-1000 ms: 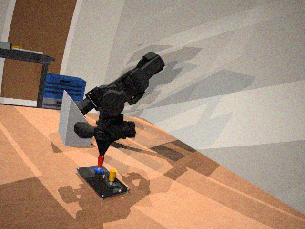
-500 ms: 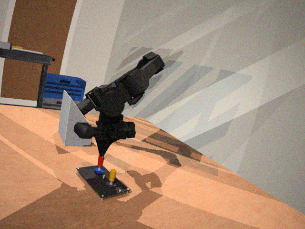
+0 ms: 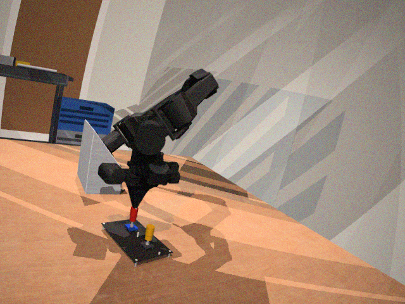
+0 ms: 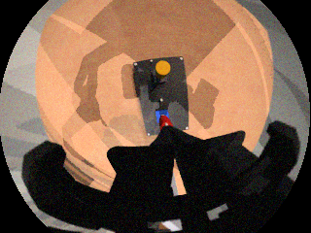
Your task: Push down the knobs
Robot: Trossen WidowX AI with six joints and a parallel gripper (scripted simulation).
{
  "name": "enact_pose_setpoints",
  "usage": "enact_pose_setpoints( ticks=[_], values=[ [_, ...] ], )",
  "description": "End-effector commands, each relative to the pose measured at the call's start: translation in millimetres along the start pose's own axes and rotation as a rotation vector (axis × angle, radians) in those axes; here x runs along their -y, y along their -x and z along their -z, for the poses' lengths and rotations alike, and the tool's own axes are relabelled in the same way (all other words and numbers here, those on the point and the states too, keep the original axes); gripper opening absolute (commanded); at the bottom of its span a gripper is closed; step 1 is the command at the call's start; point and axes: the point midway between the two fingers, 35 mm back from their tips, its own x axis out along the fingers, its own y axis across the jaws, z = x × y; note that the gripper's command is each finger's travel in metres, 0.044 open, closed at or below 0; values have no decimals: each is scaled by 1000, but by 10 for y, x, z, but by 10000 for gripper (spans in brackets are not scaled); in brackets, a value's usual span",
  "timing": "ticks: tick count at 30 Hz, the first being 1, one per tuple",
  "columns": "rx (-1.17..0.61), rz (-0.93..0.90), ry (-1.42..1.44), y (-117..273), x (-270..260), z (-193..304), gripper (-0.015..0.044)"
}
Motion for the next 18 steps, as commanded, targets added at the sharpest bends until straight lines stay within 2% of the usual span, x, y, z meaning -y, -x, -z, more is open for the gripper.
enact_pose_setpoints(
  ticks=[1, 18],
  values=[
    [-1, -2, 8, -48, -11, -18, 0],
    [-1, -2, 8, -91, -12, -17, 0]
  ],
)
